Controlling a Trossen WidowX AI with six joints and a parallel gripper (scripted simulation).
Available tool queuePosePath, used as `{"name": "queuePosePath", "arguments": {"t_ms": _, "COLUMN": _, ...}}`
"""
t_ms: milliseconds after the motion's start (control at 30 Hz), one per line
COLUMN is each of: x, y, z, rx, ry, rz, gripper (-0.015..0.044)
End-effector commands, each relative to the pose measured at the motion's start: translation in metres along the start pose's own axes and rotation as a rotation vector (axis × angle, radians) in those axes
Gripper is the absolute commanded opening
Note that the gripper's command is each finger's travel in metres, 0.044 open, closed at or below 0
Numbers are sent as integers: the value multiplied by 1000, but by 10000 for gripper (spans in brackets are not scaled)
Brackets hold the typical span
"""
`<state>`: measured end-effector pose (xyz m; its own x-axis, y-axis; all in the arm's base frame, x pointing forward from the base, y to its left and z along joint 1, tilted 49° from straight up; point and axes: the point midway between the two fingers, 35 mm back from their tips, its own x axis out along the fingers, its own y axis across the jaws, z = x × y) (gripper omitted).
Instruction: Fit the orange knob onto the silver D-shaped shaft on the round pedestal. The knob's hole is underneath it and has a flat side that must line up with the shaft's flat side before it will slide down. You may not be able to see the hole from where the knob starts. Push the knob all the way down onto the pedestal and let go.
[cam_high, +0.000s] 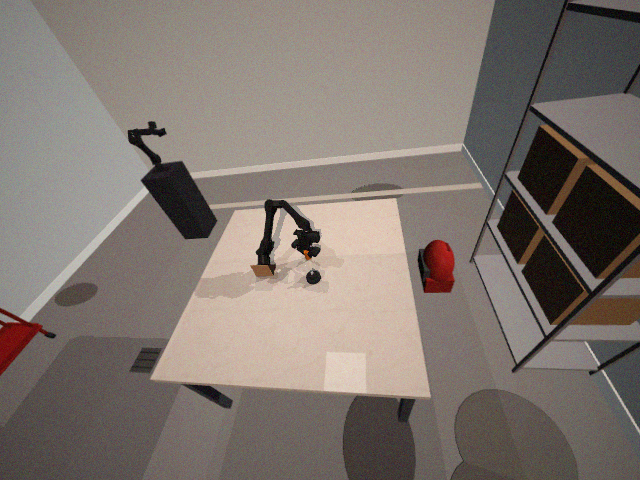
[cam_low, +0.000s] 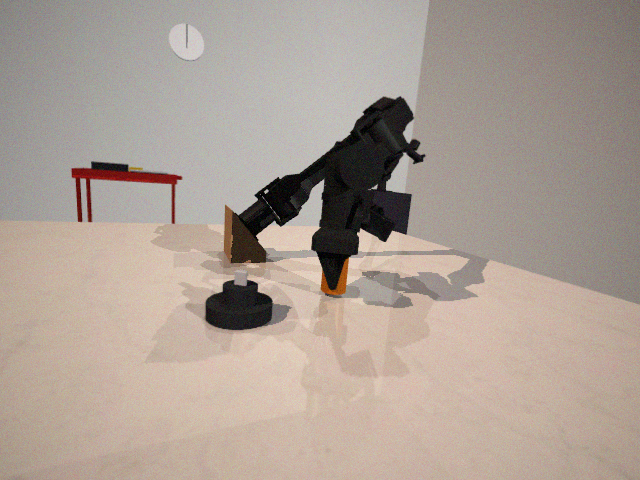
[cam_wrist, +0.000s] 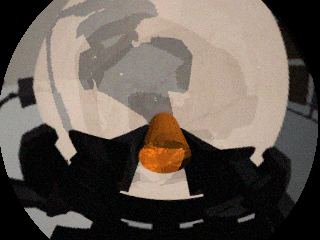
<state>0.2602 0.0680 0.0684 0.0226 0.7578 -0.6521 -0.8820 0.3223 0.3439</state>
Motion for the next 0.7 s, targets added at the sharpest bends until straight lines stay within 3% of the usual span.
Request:
{"name": "queuePosePath", "arguments": {"t_ms": 0, "x": -22, "y": -7, "z": 1, "rx": 0, "ry": 1, "rz": -25, "gripper": 0}}
{"name": "queuePosePath", "arguments": {"t_ms": 667, "x": -131, "y": 2, "z": -1, "rx": 44, "ry": -11, "rz": -58, "gripper": 0}}
